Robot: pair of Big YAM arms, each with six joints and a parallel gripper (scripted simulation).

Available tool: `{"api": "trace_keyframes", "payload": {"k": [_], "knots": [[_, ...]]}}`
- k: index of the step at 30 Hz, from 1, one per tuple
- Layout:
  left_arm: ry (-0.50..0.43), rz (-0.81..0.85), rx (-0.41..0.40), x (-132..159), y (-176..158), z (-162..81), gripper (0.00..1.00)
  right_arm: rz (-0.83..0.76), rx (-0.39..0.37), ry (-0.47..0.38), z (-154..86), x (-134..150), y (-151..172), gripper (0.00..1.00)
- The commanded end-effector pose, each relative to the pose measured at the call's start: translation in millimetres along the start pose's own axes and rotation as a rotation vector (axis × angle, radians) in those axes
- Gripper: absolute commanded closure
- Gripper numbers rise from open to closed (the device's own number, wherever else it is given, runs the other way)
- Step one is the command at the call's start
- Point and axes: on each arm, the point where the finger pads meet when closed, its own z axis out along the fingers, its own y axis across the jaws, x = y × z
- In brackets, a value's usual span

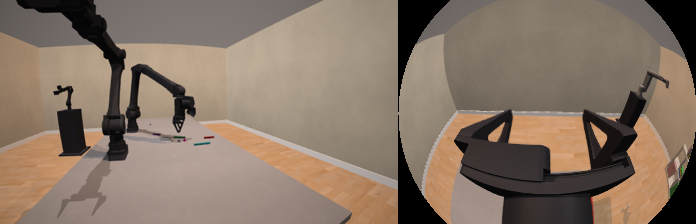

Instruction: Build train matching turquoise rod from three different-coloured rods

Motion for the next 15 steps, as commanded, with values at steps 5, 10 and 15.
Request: {"api": "trace_keyframes", "payload": {"k": [5,10,15], "knots": [[-0.04,0.268,0.018,-35.9,-19.7,-19.8,0.0,0.017,0.009,-0.025,5.5,-6.4,-3.1,0.0],[-0.041,0.398,0.015,-44.2,-23.9,-20.1,0.0,0.017,0.009,-0.025,5.5,-6.4,-3.1,0.0],[-0.043,0.514,0.013,-51.7,-27.7,-20.2,0.0,0.017,0.009,-0.025,5.5,-6.4,-3.1,0.0]]}}
